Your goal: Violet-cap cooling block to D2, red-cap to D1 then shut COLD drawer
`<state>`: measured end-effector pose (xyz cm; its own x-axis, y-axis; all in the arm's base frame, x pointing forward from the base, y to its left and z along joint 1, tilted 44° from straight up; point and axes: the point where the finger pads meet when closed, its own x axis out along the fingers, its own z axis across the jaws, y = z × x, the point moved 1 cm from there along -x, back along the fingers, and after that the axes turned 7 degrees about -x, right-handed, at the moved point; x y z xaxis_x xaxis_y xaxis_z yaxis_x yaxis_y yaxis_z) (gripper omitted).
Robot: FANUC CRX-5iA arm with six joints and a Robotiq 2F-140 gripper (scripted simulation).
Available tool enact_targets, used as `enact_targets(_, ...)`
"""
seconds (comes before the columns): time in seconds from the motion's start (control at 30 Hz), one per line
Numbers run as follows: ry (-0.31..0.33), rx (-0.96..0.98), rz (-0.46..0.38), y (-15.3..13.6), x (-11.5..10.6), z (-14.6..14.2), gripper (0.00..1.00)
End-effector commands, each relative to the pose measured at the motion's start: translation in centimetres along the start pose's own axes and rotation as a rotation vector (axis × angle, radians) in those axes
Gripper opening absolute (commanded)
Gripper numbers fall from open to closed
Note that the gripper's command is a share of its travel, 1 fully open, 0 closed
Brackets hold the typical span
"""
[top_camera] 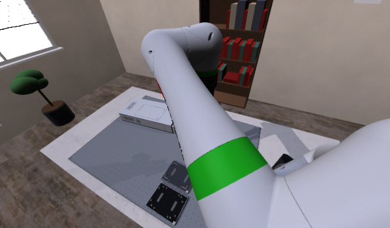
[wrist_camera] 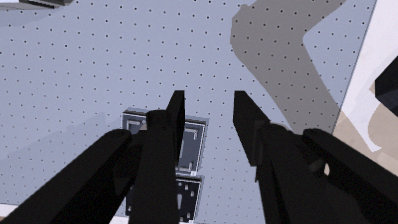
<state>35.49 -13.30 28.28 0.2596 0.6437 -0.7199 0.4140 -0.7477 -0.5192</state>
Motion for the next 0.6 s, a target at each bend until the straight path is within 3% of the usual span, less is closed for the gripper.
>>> enact_targets(0.0, 0.0, 0.0, 0.001, 0.0, -0.1, 0.0, 0.34)
enact_targets(0.57, 0.0, 0.0, 0.001, 4.1, 2.2, -3.2, 0.34)
